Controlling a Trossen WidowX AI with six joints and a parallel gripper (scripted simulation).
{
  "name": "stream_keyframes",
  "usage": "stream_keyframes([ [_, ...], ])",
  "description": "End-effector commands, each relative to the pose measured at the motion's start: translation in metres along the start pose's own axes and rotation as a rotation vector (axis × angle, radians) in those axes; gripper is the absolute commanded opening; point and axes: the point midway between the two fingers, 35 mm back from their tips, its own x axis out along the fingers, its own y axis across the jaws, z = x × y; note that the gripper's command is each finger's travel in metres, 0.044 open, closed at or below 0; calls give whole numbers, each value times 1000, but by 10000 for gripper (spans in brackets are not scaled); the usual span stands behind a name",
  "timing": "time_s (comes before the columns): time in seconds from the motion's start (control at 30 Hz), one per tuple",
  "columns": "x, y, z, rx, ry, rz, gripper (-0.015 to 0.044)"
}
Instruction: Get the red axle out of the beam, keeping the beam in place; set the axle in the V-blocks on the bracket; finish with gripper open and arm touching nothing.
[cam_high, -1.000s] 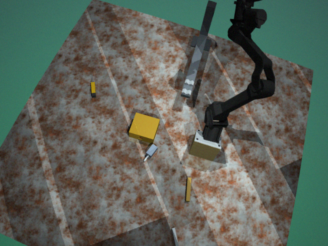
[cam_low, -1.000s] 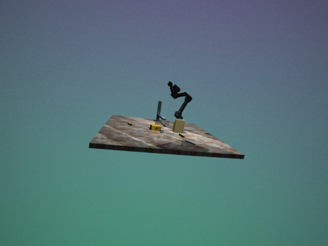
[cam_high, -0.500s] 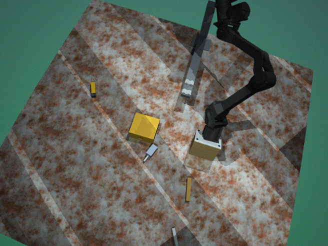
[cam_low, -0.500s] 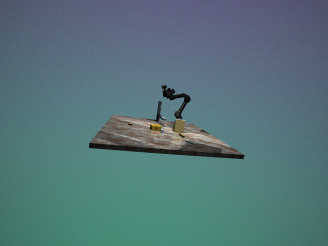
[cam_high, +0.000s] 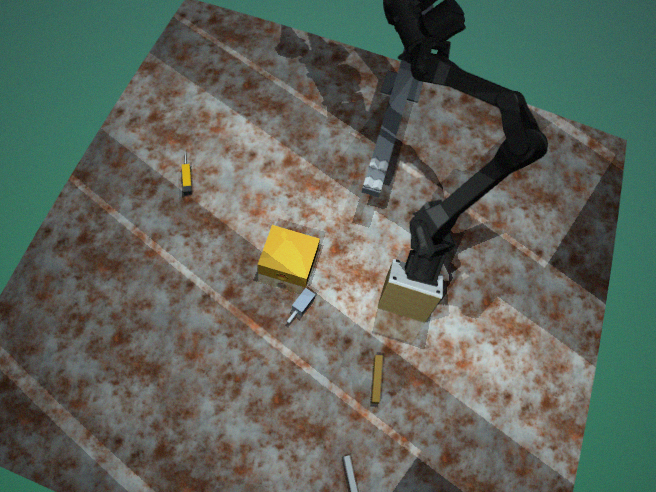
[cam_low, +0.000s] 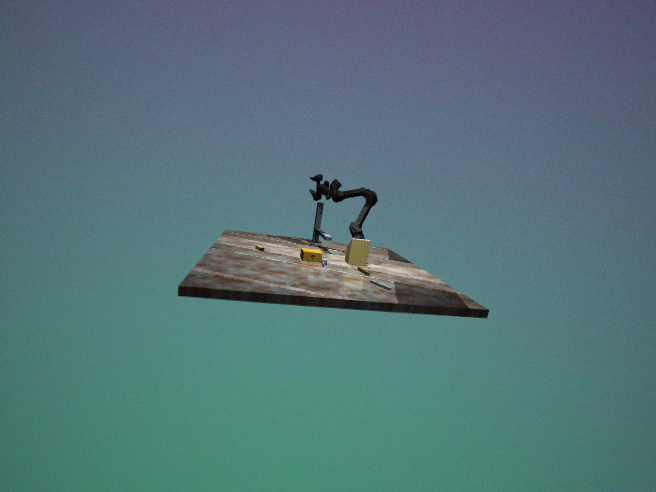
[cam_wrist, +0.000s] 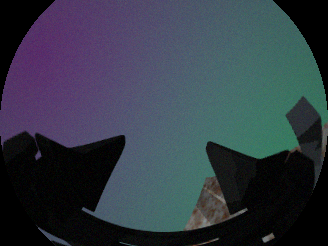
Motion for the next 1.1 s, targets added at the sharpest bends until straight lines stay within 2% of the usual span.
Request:
stream_keyframes([
  [0.0, 2, -9, -40, 62, 101, -42, 440],
  [0.3, -15, -19, -160, 301, 416, -188, 440],
  [0.53, -62, -17, -269, 491, 705, -397, 440],
  [0.8, -158, -3, -374, 599, 1007, -709, 440],
  [0.9, -195, 0, -398, 610, 1077, -831, 440],
  [1.07, -278, 3, -433, 569, 1182, -1098, 440],
])
